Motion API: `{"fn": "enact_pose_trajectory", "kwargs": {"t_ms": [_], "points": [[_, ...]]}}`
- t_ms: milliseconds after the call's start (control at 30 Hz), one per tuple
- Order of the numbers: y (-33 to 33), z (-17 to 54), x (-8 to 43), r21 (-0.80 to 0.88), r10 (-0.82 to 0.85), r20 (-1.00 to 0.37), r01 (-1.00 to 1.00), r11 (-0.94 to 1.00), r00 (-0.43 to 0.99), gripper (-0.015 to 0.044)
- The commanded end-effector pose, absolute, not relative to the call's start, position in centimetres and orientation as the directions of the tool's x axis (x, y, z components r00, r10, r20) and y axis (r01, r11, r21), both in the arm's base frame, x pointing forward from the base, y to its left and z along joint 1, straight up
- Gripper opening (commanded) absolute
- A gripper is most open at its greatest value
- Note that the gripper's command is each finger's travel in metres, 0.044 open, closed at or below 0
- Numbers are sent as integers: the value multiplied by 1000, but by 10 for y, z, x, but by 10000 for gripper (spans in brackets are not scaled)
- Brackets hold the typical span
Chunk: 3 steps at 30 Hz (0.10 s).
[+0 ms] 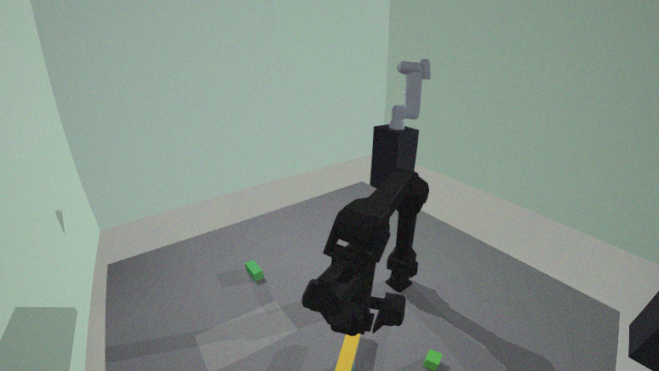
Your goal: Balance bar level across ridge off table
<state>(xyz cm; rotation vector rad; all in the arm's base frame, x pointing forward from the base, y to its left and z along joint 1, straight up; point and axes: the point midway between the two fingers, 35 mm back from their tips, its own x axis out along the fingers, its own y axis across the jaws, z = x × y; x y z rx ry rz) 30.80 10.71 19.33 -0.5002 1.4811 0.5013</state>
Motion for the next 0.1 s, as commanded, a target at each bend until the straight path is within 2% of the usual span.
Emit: {"fn": "enact_pose_trajectory", "kwargs": {"t_ms": [0,67], "points": [[107,193,308,-8,10,-1000,-599,801,27,440],[107,193,308,-8,10,-1000,-599,801,27,440]]}}
